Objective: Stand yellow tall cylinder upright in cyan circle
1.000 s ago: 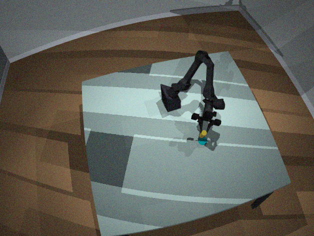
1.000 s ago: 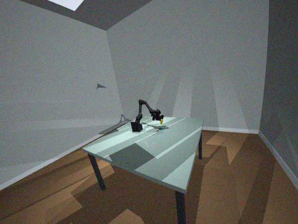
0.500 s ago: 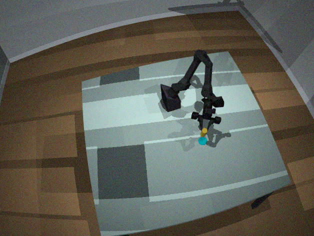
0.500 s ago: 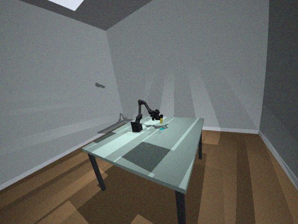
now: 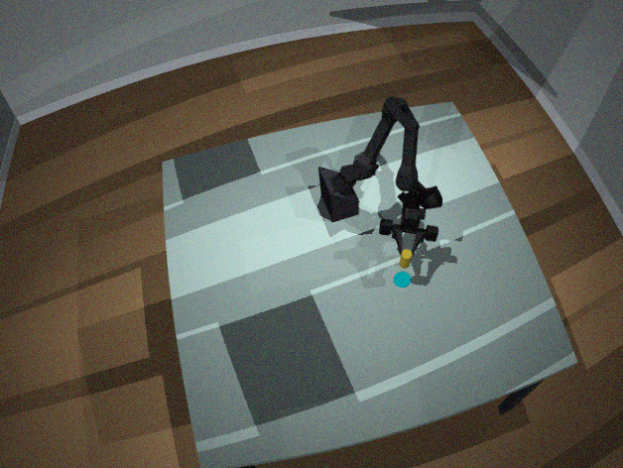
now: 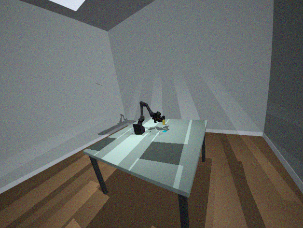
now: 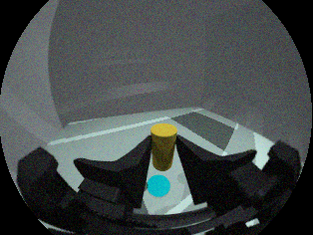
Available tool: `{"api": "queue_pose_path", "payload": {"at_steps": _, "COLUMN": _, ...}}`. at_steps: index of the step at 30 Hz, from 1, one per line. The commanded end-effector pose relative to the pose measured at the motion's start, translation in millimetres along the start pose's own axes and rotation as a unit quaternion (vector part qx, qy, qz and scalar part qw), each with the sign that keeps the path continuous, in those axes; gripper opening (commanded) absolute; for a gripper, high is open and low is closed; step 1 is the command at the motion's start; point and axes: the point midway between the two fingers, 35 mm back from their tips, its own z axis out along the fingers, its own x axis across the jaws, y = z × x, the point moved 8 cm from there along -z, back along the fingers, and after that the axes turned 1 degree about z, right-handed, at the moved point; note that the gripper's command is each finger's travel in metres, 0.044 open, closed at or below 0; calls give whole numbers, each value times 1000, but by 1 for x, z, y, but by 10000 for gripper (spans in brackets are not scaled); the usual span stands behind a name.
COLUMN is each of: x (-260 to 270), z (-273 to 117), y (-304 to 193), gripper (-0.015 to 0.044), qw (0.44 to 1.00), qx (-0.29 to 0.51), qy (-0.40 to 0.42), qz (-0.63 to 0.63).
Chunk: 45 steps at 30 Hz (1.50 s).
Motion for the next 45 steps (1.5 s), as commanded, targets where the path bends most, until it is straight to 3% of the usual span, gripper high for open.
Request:
{"api": "queue_pose_path", "payload": {"at_steps": 1, "x": -2, "z": -4, "y": -1, "gripper": 105, "qw": 1000, "qx": -12, "qy": 4, "qz": 12}}
{"api": "queue_pose_path", "payload": {"at_steps": 22, "x": -3, "z": -5, "y": -2, "gripper": 105, "qw": 1000, "qx": -18, "qy": 7, "qz": 19}}
{"api": "queue_pose_path", "payload": {"at_steps": 45, "x": 0, "z": 4, "y": -70, "gripper": 105, "qw": 1000, "qx": -16, "qy": 4, "qz": 20}}
